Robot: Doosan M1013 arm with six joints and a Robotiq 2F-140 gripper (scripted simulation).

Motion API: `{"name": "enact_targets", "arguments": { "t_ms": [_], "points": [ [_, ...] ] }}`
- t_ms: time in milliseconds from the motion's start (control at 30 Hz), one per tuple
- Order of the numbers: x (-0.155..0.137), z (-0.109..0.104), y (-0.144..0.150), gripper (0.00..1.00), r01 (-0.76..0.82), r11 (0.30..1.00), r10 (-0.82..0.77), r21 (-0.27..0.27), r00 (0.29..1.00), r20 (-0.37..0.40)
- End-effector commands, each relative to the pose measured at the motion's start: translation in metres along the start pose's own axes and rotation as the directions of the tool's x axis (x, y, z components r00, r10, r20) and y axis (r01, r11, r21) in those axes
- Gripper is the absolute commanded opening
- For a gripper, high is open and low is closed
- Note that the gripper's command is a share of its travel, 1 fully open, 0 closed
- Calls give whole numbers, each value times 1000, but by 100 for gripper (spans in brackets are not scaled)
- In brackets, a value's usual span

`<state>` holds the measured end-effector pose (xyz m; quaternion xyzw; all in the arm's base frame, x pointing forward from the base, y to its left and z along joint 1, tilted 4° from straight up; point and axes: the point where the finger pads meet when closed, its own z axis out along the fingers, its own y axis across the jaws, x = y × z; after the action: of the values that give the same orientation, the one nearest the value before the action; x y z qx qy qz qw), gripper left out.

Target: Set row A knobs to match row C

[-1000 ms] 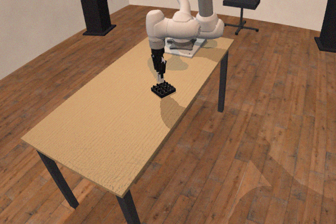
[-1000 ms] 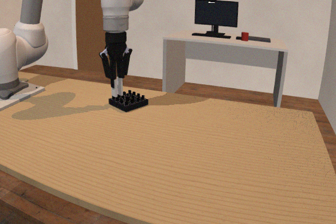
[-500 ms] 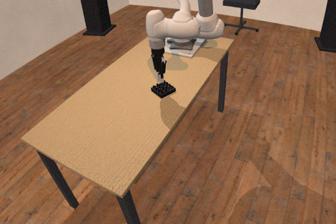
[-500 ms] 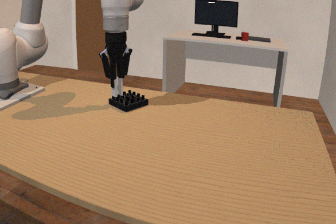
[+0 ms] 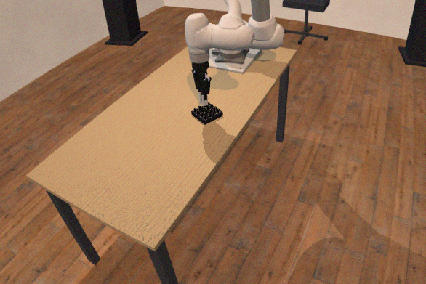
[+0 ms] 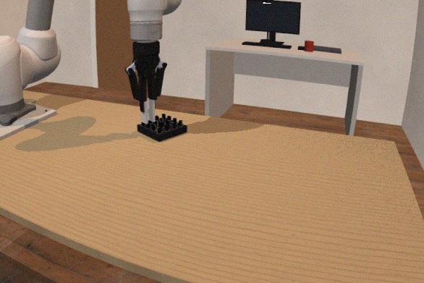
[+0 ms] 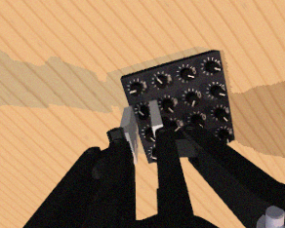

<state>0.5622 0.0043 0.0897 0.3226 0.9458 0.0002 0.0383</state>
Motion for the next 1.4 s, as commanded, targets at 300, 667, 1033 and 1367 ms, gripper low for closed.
{"name": "enact_targets", "arguments": {
  "t_ms": [300, 667, 1033, 1367],
  "points": [
    [0, 9, 0, 12, 0, 1000, 0, 0, 1000, 0],
    [0, 11, 0, 12, 0, 1000, 0, 0, 1000, 0],
    [0, 11, 0, 12, 0, 1000, 0, 0, 1000, 0],
    [0, 11, 0, 12, 0, 1000, 0, 0, 1000, 0]
  ]
}}
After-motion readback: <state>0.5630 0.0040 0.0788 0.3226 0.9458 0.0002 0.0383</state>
